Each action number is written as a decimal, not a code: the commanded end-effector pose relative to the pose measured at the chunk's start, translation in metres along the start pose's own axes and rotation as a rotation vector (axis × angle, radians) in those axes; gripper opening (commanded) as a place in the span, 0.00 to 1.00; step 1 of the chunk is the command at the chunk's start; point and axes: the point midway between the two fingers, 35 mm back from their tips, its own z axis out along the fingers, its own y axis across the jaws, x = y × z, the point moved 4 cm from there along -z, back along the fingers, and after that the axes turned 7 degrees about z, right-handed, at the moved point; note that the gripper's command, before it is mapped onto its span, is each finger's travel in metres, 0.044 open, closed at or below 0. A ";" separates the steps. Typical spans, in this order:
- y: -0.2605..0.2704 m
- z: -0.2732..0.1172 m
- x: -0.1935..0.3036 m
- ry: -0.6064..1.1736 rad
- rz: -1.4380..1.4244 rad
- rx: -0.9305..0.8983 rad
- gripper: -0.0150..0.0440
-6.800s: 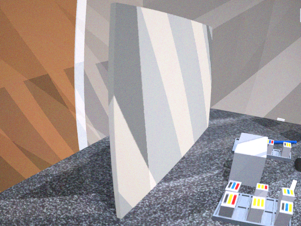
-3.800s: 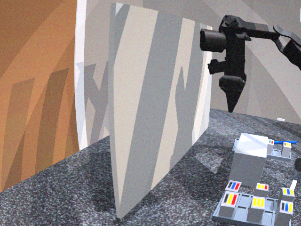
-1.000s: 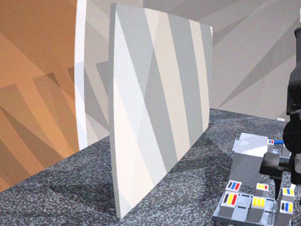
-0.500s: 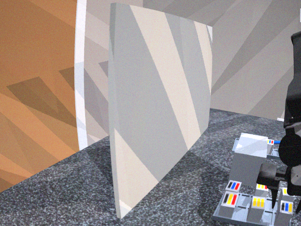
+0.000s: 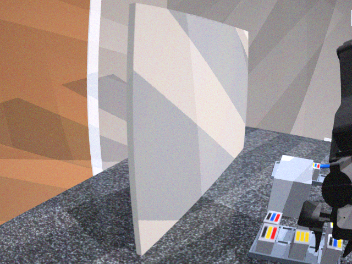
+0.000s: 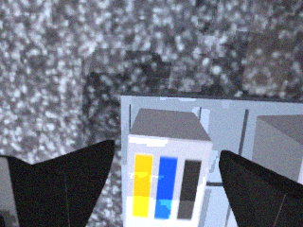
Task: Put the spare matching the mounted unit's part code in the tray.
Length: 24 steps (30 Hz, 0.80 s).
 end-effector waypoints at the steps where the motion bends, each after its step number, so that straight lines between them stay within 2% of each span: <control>1: 0.002 0.006 0.002 0.009 -0.009 0.000 0.76; 9: 0.002 0.006 0.002 0.009 -0.009 0.000 0.76; 15: 0.001 0.005 0.002 0.007 -0.003 -0.003 0.50; 21: 0.001 0.005 0.002 0.007 -0.003 -0.003 0.43; 24: 0.001 0.005 0.002 0.007 -0.003 -0.003 0.29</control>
